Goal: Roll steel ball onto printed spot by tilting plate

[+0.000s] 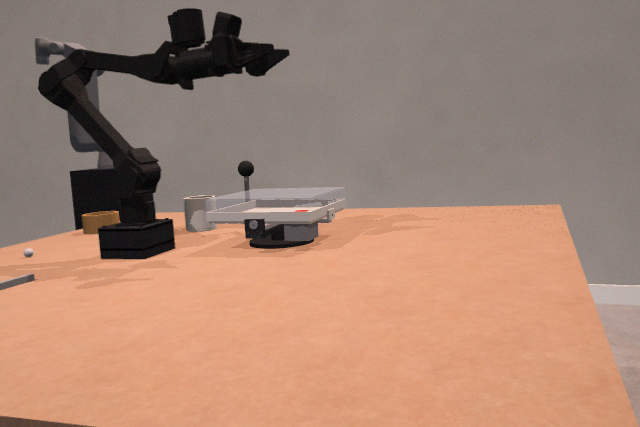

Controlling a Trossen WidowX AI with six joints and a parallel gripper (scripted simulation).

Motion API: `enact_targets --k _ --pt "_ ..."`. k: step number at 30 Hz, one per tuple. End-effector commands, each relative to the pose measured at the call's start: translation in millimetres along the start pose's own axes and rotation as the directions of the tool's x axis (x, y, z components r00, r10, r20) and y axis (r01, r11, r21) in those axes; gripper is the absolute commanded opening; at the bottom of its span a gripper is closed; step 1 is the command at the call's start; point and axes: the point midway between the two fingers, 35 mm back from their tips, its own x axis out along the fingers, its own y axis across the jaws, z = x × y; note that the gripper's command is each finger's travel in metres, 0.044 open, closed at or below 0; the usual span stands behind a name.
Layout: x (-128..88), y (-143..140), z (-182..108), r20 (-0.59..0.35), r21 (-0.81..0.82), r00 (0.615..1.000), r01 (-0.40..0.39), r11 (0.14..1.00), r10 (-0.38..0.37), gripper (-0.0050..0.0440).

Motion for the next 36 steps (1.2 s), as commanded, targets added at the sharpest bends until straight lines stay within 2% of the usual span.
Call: enact_targets --k 1,17,18,19,20,21,22,23,24,25,26,27,32,34,36 --pt "0.0 0.0 0.0 0.000 0.000 1.000 0.000 1.000 0.000 0.0400" --pt "0.0 0.0 0.0 0.000 0.000 1.000 0.000 1.000 0.000 0.0400" --pt "7.0 16.2 -8.2 -0.064 -0.039 0.997 -0.053 0.998 0.050 0.0300" --pt "12.5 33.0 -16.7 -0.128 -0.077 0.987 -0.110 0.991 0.100 0.0300" --pt "12.5 33.0 -16.7 -0.128 -0.077 0.987 -0.110 0.991 0.100 0.0300" --pt "16.4 50.4 -25.2 -0.191 -0.113 0.970 -0.172 0.979 0.148 0.0300" --pt "16.4 50.4 -25.2 -0.191 -0.113 0.970 -0.172 0.979 0.148 0.0300" --pt "18.7 68.1 -33.9 -0.254 -0.149 0.948 -0.237 0.960 0.194 0.0300" --pt "18.7 68.1 -33.9 -0.254 -0.149 0.948 -0.237 0.960 0.194 0.0300" --pt "19.3 86.1 -42.6 -0.315 -0.182 0.919 -0.305 0.935 0.238 0.0300" --pt "19.3 86.1 -42.6 -0.315 -0.182 0.919 -0.305 0.935 0.238 0.0300" --pt "19.1 95.1 -47.0 -0.345 -0.197 0.902 -0.340 0.920 0.259 0.0300" --pt "11.7 139.9 -68.6 -0.489 -0.264 0.800 -0.516 0.815 0.348 0.0300" --pt "11.7 139.9 -68.6 -0.489 -0.264 0.800 -0.516 0.815 0.348 0.0300" --pt "6.0 157.3 -77.0 -0.543 -0.284 0.751 -0.585 0.760 0.375 0.0300"
